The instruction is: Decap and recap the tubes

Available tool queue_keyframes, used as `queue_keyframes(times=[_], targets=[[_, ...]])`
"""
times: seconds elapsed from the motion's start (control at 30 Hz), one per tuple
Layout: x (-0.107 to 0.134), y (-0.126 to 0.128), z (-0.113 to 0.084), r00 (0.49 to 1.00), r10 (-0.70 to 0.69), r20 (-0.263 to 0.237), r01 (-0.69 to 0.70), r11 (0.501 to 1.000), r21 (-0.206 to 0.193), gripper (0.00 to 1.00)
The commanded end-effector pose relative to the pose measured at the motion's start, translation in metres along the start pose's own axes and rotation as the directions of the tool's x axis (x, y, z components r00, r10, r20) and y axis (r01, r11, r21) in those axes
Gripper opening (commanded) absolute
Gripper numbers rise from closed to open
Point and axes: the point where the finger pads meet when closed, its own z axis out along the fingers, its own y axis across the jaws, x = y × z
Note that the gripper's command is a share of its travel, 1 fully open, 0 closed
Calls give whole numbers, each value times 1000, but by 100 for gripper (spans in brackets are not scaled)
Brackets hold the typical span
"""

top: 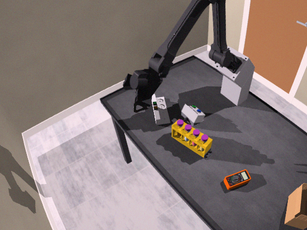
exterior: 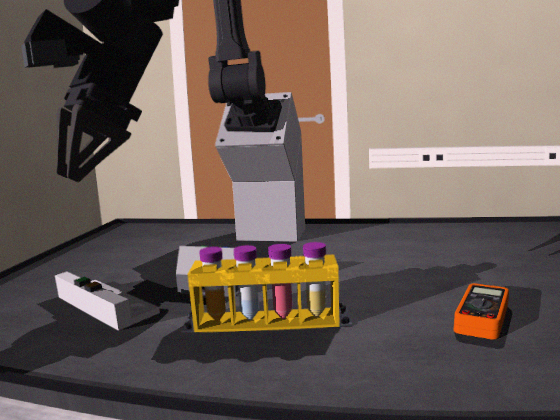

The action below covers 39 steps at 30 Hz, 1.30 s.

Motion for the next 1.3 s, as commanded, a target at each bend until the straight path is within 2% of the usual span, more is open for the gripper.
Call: queue_keyframes(times=[0.0, 0.2, 0.23, 0.27, 0.37, 0.43, 0.53, 0.6, 0.67, 0.7, 0.73, 0.77, 0.8, 0.83, 0.9, 0.93, 1.0, 1.1, 1.17, 1.2, 1.23, 1.27], targets=[[7, -15, -3, 996, -88, -25, 88, 996, 8, 49], [44, -30, 13, 957, -252, -144, 252, 968, -13, 49], [45, -32, 11, 959, -250, -135, 250, 968, -16, 49], [41, -30, 9, 965, -241, -102, 240, 971, -26, 49], [66, -42, 16, 925, -330, -191, 328, 944, -44, 49], [66, -42, 16, 925, -330, -191, 328, 944, -44, 49], [80, -50, 18, 884, -404, -235, 397, 914, -81, 49], [73, -47, 11, 900, -396, -180, 386, 918, -88, 49], [80, -51, 10, 901, -396, -176, 386, 918, -89, 49], [85, -54, 11, 887, -421, -190, 409, 907, -102, 49], [96, -60, 11, 862, -450, -232, 436, 893, -114, 49], [102, -63, 12, 846, -471, -249, 454, 882, -126, 49], [98, -61, 11, 858, -467, -214, 450, 884, -128, 49], [110, -67, 11, 831, -495, -255, 474, 869, -143, 49], [124, -74, 15, 792, -538, -290, 509, 843, -174, 49], [121, -73, 12, 801, -536, -266, 507, 844, -173, 49], [121, -73, 12, 801, -536, -266, 507, 844, -173, 49], [146, -85, 16, 732, -598, -326, 553, 801, -228, 49], [139, -82, 11, 755, -597, -272, 554, 802, -223, 49], [143, -85, 10, 756, -596, -271, 554, 802, -222, 49], [147, -87, 9, 735, -618, -278, 569, 786, -243, 49], [161, -94, 9, 699, -640, -320, 581, 769, -268, 49]])
